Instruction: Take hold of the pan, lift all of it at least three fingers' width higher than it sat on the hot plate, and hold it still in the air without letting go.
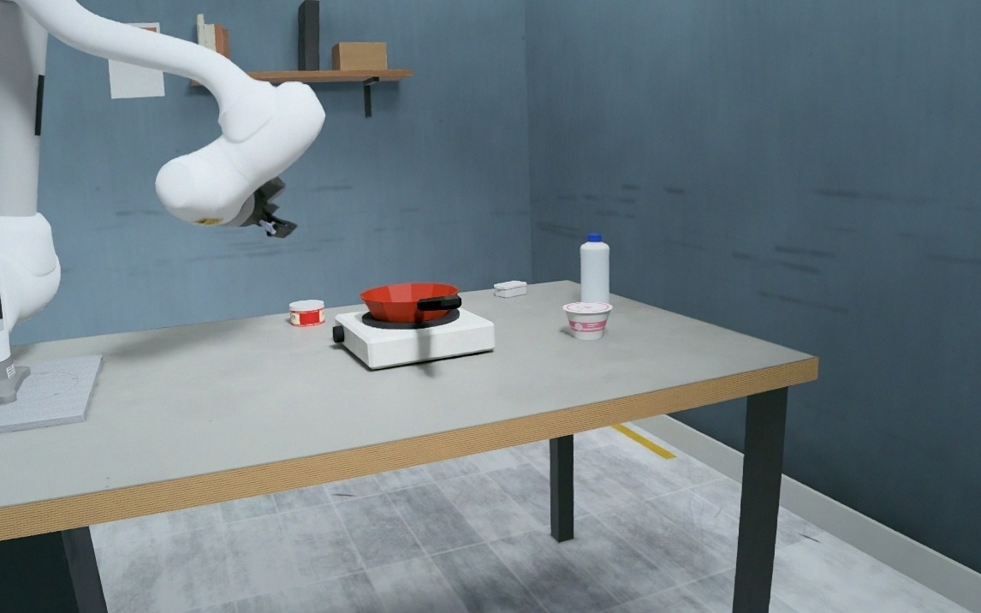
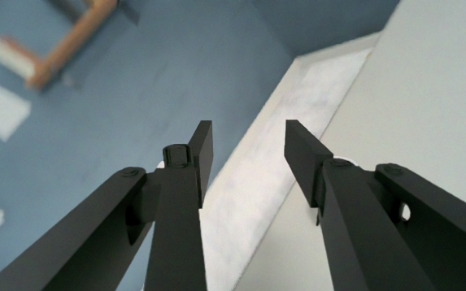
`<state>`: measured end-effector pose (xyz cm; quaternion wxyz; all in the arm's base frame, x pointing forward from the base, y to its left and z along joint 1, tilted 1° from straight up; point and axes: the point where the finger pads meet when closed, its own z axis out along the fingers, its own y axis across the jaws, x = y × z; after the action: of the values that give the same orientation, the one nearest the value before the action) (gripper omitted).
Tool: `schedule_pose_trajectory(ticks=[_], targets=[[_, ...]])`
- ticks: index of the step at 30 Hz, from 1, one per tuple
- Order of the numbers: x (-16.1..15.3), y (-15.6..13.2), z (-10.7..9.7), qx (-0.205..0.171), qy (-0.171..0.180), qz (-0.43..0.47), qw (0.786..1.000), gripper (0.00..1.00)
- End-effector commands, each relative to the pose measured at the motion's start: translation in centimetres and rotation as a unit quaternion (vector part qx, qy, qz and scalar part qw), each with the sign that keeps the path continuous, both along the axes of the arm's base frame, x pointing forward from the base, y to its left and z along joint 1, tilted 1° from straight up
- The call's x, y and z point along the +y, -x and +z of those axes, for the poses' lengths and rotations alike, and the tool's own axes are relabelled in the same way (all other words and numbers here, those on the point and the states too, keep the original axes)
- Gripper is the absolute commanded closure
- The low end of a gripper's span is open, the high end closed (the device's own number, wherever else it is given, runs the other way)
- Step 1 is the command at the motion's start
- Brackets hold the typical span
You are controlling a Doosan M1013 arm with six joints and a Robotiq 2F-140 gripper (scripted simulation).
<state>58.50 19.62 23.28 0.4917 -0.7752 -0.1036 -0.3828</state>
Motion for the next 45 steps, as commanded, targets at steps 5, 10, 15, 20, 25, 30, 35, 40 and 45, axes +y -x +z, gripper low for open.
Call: schedule_pose_trajectory(ticks=[5, 10, 15, 20, 25, 30, 35, 40, 45], targets=[[-5.8, -4.6, 1.0, 0.016, -0.078, -0.119, 0.99, 0.59], [-10.4, -6.9, 1.2, 0.024, -0.122, -0.192, 0.973, 0.59], [-15.2, -8.6, 1.0, 0.03, -0.161, -0.26, 0.952, 0.59], [-19.8, -9.5, 0.7, 0.033, -0.194, -0.318, 0.927, 0.59], [-24.7, -10.0, 0.2, 0.034, -0.225, -0.376, 0.898, 0.59], [-29.8, -9.9, -0.6, 0.034, -0.254, -0.434, 0.864, 0.59], [-32.9, -9.6, -1.1, 0.033, -0.269, -0.467, 0.841, 0.59], [-38.6, -8.4, -2.3, 0.029, -0.296, -0.527, 0.796, 0.59], [-39.6, -8.1, -2.5, 0.028, -0.301, -0.537, 0.787, 0.59]])
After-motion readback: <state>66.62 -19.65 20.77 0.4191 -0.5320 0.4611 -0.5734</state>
